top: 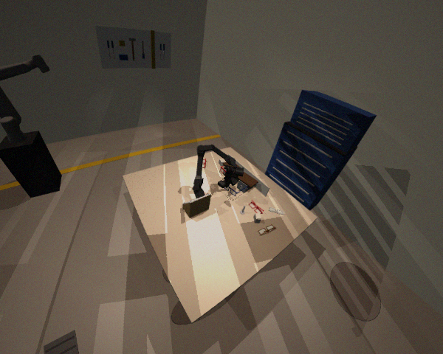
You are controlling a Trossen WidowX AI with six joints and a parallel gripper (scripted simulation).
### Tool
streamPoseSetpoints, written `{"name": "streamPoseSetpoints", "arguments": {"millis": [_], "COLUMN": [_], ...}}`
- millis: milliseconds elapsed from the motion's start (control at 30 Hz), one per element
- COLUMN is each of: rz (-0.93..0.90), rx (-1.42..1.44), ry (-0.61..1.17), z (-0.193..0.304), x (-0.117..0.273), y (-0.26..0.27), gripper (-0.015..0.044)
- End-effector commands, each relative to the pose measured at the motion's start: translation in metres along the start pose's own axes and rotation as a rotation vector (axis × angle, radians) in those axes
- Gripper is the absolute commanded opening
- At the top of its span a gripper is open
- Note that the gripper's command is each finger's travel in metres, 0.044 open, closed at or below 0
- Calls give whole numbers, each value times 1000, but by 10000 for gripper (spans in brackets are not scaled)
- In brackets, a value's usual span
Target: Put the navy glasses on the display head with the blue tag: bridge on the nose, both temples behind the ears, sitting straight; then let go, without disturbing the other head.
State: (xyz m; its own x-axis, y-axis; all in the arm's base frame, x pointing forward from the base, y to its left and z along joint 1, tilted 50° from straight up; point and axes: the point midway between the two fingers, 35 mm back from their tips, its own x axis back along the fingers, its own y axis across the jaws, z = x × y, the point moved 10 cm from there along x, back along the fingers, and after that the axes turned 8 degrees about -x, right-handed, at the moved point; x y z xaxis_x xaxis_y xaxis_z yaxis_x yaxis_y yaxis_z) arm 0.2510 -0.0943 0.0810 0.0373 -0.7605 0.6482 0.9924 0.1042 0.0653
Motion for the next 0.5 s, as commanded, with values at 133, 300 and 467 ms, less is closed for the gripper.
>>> {"name": "streamPoseSetpoints", "arguments": {"millis": [133, 300, 467], "rz": [-71, -42, -16], "rx": [-3, -2, -2], "ry": [14, 10, 7], "z": [-3, -3, -2], "x": [-12, -19, -24], "y": [-9, -7, -4], "gripper": [0, 0, 0]}}
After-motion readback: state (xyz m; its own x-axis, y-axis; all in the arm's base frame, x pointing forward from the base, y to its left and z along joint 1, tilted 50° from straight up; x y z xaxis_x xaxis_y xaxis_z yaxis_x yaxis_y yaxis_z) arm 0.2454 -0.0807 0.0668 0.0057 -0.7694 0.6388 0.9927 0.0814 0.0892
